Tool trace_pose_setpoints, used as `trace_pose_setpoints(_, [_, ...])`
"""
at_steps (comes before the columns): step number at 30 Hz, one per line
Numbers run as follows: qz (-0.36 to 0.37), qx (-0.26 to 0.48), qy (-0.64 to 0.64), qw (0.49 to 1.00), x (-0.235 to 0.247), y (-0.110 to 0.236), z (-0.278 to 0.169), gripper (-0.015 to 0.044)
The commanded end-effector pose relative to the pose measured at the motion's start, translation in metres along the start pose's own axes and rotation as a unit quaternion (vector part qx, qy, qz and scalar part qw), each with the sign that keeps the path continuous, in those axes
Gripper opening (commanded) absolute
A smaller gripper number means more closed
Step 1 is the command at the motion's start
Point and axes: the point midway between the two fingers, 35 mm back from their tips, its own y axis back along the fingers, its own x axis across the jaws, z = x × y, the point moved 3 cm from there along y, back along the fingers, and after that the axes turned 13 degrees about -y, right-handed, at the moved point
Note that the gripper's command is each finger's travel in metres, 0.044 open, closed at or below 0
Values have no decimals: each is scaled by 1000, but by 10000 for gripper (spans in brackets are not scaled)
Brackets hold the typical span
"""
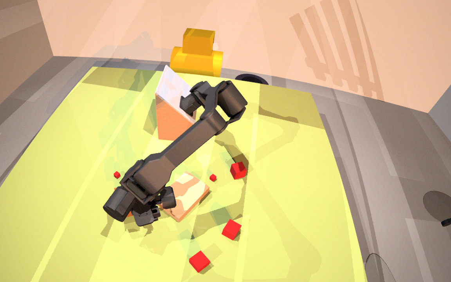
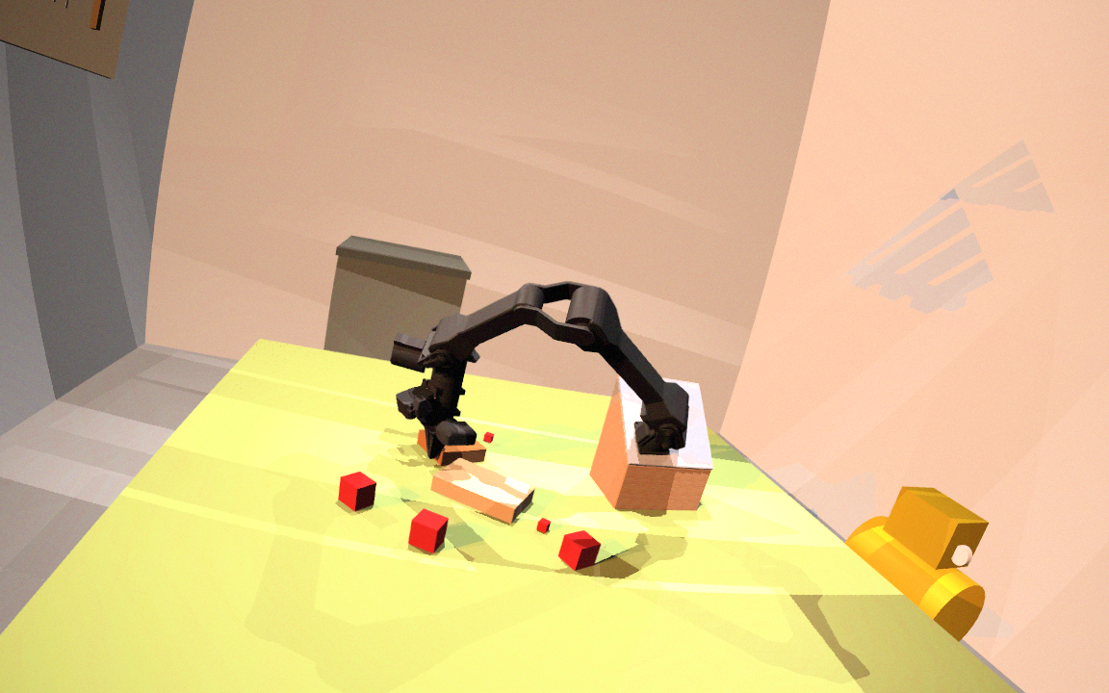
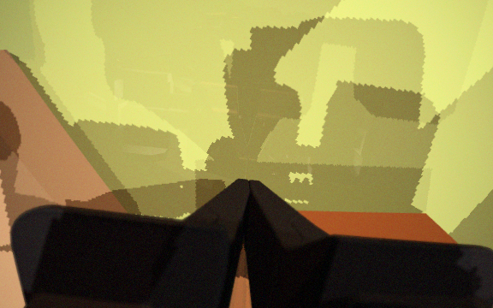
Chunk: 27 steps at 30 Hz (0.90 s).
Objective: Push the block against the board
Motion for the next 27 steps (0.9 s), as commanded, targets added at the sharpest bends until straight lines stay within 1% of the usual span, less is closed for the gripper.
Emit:
trace_pose_setpoints(1, [-1,5,-1,1000,-2,-2,-8,0])
trace_pose_setpoints(27, [-2,6,-2,1000,-16,-1,-39,0])
